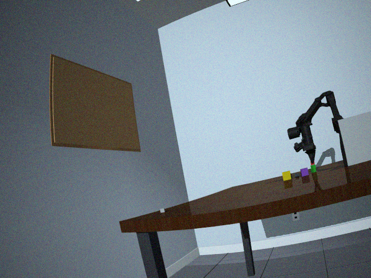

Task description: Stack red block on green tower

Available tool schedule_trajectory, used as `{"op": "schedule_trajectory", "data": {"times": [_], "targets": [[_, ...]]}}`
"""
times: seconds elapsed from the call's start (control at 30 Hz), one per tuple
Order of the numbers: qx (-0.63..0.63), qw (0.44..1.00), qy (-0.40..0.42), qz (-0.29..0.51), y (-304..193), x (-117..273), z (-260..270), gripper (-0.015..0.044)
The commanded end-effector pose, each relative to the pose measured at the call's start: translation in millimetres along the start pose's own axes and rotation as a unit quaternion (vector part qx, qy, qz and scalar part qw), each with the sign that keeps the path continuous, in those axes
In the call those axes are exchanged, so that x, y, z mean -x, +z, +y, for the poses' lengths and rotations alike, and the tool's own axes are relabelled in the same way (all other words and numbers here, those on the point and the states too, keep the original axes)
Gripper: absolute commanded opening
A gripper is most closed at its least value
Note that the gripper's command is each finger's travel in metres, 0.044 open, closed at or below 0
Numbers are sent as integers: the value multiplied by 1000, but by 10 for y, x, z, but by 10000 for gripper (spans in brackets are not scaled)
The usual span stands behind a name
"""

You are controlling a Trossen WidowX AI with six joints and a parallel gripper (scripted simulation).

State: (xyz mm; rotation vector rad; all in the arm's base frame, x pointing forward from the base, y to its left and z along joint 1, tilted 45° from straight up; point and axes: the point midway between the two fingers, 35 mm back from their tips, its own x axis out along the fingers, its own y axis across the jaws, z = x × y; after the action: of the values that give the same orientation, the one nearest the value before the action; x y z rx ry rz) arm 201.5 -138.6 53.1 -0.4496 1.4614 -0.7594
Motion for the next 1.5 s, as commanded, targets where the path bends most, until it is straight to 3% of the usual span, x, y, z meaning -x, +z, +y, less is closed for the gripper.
{"op": "schedule_trajectory", "data": {"times": [0.0,0.8,1.33,1.47], "targets": [[4,1000,-2,0,-3,-16,-4,0],[4,1000,-2,0,1,14,-2,0],[3,1000,0,1,-7,-17,3,420],[3,1000,0,1,-7,-17,3,440]]}}
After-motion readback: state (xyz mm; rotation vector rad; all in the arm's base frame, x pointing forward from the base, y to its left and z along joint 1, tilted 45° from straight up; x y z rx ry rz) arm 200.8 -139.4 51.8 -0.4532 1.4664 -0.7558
